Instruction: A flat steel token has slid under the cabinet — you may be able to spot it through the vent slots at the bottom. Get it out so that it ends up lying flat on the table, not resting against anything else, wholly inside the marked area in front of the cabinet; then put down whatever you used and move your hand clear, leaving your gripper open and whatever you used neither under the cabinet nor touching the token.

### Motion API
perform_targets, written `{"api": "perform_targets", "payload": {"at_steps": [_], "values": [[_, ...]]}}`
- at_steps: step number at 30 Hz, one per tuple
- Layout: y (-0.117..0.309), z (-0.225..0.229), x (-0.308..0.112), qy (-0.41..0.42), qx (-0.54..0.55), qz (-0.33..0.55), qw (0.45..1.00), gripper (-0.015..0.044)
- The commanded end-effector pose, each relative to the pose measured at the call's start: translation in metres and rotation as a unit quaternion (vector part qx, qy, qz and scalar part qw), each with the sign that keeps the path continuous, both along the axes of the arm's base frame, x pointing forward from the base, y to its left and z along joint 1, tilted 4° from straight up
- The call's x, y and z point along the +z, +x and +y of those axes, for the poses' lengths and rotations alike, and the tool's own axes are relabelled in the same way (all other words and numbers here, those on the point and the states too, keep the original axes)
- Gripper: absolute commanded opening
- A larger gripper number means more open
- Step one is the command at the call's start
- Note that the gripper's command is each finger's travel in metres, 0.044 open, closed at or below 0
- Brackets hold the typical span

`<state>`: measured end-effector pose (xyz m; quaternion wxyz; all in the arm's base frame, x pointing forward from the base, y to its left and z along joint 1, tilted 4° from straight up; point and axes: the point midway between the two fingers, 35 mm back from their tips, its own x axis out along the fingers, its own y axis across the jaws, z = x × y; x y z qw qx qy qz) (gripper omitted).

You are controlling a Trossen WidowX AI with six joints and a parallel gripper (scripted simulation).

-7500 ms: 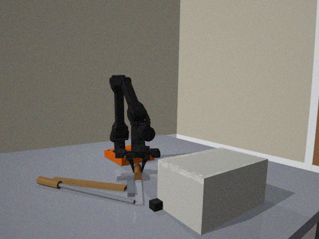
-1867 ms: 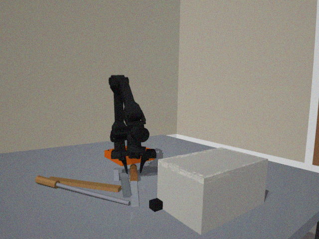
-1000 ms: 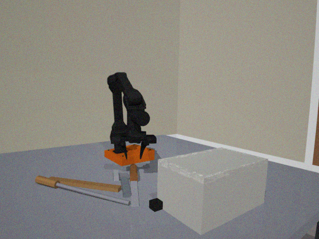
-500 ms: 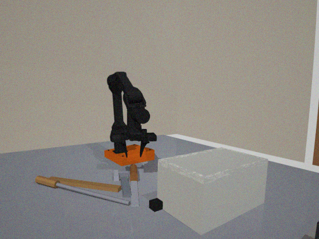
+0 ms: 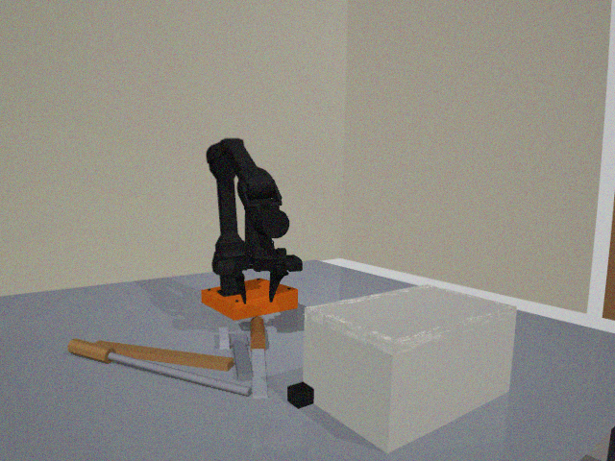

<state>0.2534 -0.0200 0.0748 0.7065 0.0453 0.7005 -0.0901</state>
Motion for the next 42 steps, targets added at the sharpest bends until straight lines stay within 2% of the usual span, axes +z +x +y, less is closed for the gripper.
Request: {"api": "perform_targets", "payload": {"at_steps": [1,42], "values": [[0.0003,-0.0005,0.0009,-0.002,0.019,0.001,1.000,0.0270],[0.0001,0.0001,0.0008,-0.002,0.179,0.011,0.984,0.0270]]}}
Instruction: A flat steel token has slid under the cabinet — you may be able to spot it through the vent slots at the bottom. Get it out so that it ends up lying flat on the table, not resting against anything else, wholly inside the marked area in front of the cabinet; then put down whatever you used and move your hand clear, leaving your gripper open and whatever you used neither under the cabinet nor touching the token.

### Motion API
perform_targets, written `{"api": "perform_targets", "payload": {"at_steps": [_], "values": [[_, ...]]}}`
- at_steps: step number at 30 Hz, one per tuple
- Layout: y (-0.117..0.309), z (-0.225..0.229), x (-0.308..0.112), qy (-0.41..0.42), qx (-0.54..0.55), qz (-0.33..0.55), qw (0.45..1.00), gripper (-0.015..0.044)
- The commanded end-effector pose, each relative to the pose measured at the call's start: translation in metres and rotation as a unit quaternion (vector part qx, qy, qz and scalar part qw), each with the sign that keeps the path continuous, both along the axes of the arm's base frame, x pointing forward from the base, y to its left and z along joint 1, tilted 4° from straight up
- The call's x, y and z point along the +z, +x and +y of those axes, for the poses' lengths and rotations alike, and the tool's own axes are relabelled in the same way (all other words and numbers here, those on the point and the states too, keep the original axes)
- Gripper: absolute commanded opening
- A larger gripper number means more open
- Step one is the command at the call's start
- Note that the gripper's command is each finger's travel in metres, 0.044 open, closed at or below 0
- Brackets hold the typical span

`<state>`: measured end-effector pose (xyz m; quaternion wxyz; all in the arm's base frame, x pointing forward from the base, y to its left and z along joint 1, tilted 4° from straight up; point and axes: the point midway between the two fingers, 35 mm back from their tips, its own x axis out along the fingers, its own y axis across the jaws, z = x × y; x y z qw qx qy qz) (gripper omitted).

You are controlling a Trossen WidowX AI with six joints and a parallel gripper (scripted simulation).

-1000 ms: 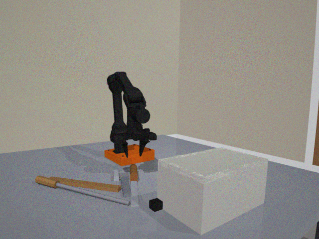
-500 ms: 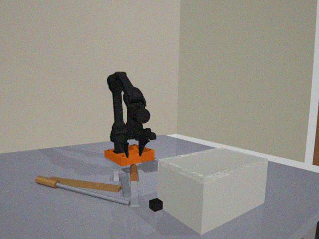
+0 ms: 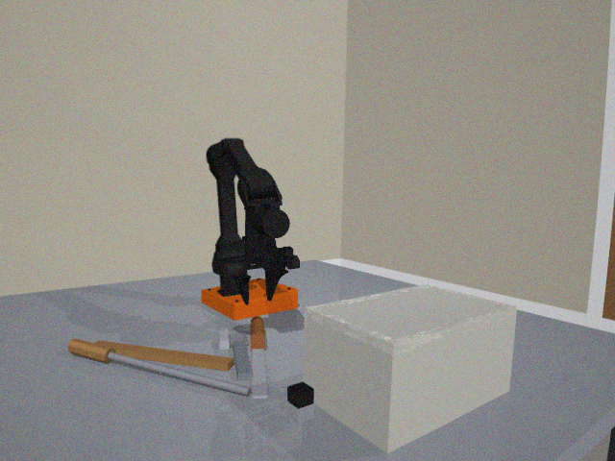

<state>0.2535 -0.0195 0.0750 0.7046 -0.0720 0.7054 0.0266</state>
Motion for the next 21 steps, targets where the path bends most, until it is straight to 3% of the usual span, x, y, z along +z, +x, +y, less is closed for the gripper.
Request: {"api": "perform_targets", "payload": {"at_steps": [1,21], "values": [[0.0000,-0.0004,0.0006,-0.002,0.019,0.001,1.000,0.0270],[0.0000,-0.0002,0.0006,-0.002,0.097,0.006,0.995,0.0270]]}}
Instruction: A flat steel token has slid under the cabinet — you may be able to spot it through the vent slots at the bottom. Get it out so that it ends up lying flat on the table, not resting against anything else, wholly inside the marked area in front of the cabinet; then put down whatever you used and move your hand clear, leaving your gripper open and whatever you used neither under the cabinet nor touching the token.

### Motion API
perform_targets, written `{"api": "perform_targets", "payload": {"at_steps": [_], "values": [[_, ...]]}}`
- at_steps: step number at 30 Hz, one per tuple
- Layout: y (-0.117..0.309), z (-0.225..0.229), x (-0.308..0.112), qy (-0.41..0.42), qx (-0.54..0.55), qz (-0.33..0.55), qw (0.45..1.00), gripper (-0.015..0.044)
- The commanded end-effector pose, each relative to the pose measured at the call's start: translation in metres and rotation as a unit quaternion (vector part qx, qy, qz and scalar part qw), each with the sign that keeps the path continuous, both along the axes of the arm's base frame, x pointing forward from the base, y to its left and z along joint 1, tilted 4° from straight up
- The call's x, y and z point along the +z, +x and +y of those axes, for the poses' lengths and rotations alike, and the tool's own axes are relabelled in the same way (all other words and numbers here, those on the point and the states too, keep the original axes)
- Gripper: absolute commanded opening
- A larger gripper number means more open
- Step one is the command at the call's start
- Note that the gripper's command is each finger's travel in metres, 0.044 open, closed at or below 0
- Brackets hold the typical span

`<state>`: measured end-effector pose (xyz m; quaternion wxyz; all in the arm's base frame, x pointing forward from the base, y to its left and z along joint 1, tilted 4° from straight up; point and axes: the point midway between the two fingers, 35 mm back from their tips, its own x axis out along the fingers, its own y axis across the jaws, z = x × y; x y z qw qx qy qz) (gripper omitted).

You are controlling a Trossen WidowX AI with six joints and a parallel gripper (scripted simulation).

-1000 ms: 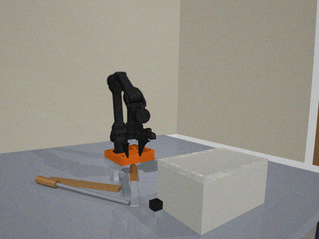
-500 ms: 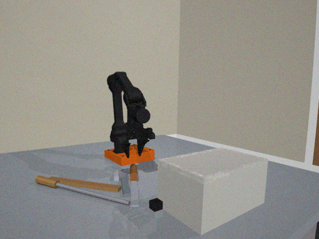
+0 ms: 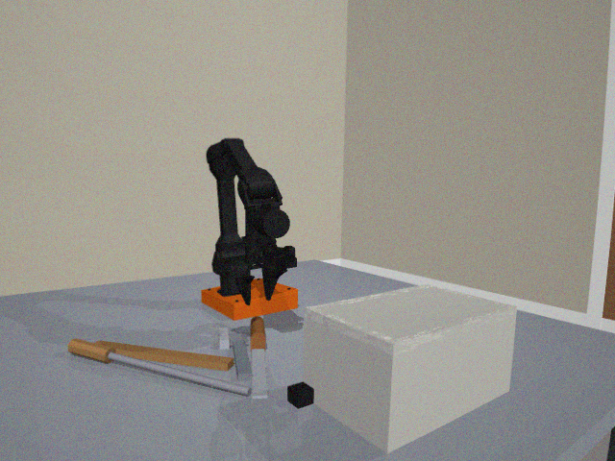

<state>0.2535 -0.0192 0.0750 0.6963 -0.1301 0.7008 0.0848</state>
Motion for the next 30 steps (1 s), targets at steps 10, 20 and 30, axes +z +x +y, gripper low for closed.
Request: {"api": "perform_targets", "payload": {"at_steps": [10,20,30], "values": [[0.0000,-0.0003,0.0005,-0.002,0.054,0.004,0.999,0.0270],[0.0000,-0.0002,0.0005,-0.002,0.093,0.006,0.996,0.0270],[0.0000,0.0000,0.0005,-0.002,0.132,0.009,0.991,0.0270]]}}
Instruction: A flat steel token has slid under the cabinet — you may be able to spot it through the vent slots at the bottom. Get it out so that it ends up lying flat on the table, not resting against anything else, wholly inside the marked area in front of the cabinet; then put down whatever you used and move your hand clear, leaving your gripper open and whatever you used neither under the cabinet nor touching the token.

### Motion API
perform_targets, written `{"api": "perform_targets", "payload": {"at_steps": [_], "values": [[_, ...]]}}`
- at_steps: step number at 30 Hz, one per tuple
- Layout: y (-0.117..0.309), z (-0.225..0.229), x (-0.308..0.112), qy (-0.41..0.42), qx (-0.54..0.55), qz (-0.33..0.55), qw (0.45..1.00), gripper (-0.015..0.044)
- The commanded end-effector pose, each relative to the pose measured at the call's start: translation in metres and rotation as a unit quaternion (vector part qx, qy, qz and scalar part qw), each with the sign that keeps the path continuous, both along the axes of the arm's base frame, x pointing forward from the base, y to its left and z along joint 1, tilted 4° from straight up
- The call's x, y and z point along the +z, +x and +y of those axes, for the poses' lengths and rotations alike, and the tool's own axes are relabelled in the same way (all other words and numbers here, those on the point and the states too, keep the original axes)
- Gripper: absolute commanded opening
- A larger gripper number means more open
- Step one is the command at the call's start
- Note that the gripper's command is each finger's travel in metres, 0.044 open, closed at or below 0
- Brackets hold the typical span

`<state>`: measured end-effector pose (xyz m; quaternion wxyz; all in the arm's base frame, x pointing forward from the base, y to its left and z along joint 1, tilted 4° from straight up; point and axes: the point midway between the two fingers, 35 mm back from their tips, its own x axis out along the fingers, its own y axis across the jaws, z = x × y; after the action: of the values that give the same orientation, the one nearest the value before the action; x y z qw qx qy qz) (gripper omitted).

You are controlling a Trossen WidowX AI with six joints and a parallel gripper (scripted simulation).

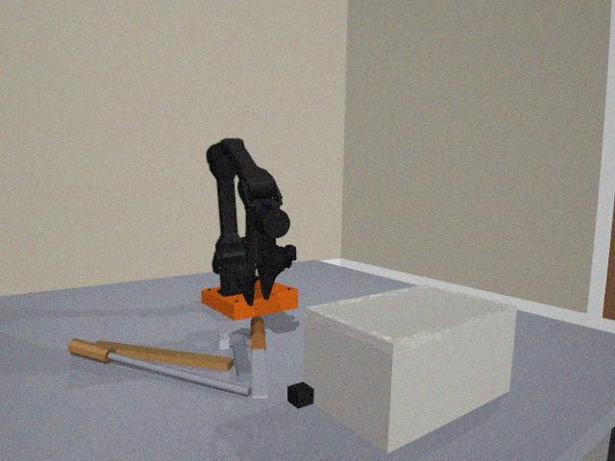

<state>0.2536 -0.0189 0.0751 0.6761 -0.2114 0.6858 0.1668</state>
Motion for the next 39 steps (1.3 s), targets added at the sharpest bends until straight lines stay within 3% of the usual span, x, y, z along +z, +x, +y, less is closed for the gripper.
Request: {"api": "perform_targets", "payload": {"at_steps": [1,39], "values": [[0.0000,-0.0004,0.0005,-0.002,0.019,0.001,1.000,0.0270],[0.0000,0.0001,0.0004,-0.002,0.167,0.011,0.986,0.0270]]}}
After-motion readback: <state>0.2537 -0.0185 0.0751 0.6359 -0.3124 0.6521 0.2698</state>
